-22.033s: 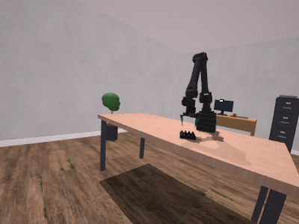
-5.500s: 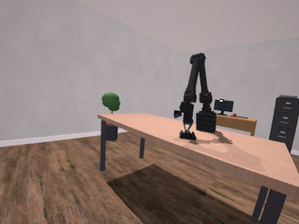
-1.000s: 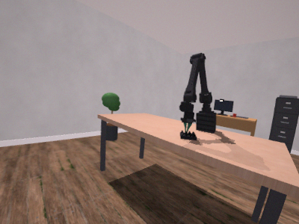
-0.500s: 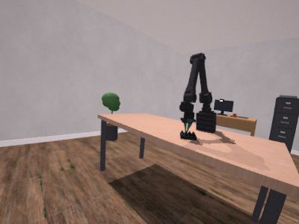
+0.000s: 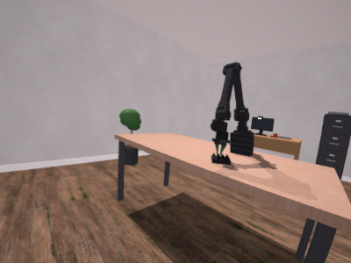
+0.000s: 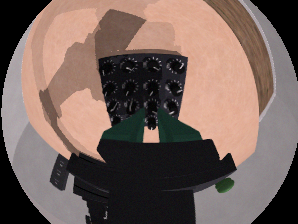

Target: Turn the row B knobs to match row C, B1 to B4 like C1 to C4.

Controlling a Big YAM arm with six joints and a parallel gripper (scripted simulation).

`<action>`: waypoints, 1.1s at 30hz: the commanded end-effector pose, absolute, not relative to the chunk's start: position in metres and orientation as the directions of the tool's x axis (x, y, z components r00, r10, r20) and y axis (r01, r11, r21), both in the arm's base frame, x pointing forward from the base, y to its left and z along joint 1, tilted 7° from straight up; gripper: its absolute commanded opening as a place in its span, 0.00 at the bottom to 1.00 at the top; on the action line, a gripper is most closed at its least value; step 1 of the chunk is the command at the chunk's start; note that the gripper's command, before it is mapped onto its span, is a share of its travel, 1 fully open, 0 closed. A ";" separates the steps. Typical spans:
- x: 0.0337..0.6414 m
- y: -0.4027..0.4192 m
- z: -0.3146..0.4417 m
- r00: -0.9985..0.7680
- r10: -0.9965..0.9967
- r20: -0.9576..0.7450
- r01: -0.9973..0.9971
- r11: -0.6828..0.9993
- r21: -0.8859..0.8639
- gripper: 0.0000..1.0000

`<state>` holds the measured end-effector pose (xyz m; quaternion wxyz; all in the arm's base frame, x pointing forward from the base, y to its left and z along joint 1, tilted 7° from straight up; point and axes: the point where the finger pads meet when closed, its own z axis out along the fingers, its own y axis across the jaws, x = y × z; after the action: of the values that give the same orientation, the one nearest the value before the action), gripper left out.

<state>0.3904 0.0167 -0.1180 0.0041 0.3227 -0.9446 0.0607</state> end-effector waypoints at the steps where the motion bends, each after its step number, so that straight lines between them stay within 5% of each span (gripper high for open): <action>1: 0.404 0.016 -0.119 -0.792 -0.611 0.027 -0.609 0.784 -0.124 0.18; 33: 0.405 0.026 -0.073 -0.792 -0.611 0.025 -0.609 0.784 -0.124 0.18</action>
<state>0.3905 0.0204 -0.0821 0.0021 0.3229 -0.9445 0.0610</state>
